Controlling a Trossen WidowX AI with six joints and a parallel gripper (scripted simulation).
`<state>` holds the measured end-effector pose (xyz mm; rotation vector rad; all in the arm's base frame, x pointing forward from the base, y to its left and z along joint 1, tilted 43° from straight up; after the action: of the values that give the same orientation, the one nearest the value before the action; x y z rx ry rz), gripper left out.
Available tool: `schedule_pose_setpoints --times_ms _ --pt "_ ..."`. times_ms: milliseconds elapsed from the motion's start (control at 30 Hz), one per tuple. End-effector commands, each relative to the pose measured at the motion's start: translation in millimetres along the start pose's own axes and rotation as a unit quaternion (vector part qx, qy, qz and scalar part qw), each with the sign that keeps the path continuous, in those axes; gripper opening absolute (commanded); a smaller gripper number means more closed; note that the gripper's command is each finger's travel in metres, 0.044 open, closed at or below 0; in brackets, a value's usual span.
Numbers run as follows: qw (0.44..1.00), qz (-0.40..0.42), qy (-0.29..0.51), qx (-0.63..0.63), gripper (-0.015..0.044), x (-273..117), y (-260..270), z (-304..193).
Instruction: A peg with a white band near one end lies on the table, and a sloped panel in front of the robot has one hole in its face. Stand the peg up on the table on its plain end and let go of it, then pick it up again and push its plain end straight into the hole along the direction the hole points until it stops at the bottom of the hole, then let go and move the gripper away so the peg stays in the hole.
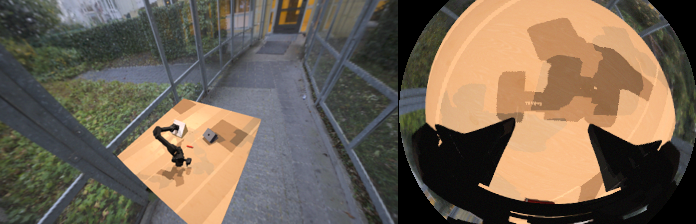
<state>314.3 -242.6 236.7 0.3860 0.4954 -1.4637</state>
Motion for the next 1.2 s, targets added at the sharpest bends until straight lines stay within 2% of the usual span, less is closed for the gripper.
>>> schedule_pose_setpoints --times_ms 0,567,1167 --pt "0.997 0.006 0.024 -0.069 0.0440 -6 7 -24" --pt "0.933 0.043 0.083 -0.347 0.0440 -52 20 -108" --pt "0.779 0.069 0.111 -0.613 0.0440 -100 2 -182"
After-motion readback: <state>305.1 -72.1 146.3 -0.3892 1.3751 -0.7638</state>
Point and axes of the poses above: the point midway between the two fingers, 35 mm back from their tips, its own x axis out along the fingers, its own y axis across the jaws, z = x × y, the point moved 5 cm from there along -x, back along the fingers, and after that the axes turned 12 degrees about x, right-handed, at the moved point
